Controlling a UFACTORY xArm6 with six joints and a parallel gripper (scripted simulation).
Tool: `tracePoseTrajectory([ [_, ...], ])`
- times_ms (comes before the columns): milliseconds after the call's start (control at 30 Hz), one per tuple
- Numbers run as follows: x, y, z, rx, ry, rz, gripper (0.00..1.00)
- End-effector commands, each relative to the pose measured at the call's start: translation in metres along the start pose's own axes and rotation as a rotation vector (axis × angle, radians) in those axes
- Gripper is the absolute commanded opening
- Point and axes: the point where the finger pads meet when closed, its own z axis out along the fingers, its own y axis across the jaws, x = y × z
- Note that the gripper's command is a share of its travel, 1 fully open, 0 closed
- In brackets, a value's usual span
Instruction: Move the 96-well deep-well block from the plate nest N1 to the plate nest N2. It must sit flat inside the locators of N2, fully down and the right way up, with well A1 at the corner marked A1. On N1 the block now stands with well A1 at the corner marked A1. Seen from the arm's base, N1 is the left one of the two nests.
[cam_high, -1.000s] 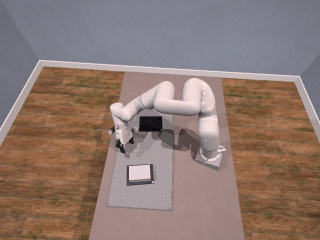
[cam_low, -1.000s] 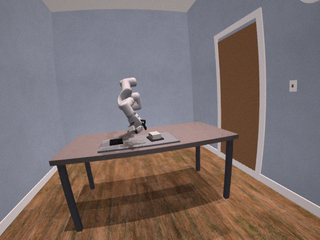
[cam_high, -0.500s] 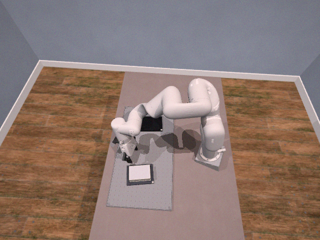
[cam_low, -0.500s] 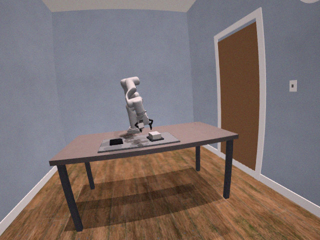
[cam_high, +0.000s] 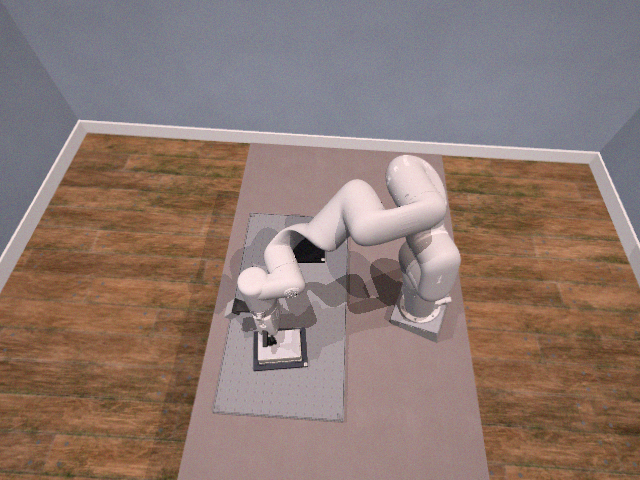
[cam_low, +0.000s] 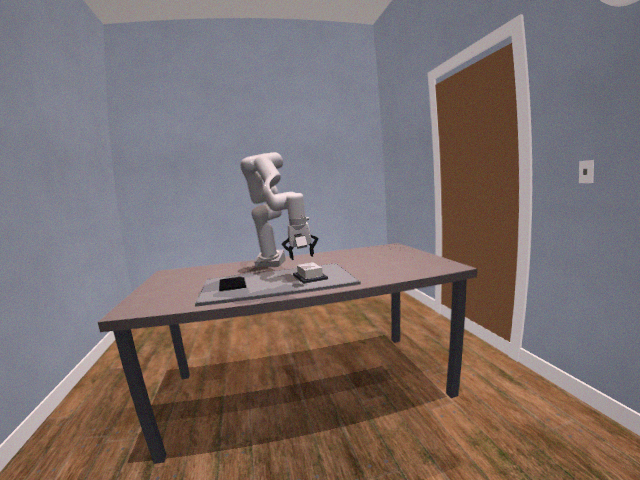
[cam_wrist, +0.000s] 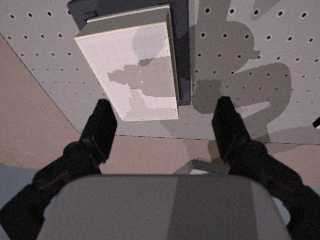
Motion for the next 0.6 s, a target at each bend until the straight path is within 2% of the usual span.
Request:
tracePoseTrajectory([
  [0,-0.008,-0.016,-0.002,-0.036,0.045,-0.050,1.00],
  [100,-0.015,-0.030,-0.003,-0.062,0.095,-0.120,1.00],
  [567,-0.017,-0.034,-0.002,-0.062,0.095,-0.120,1.00],
])
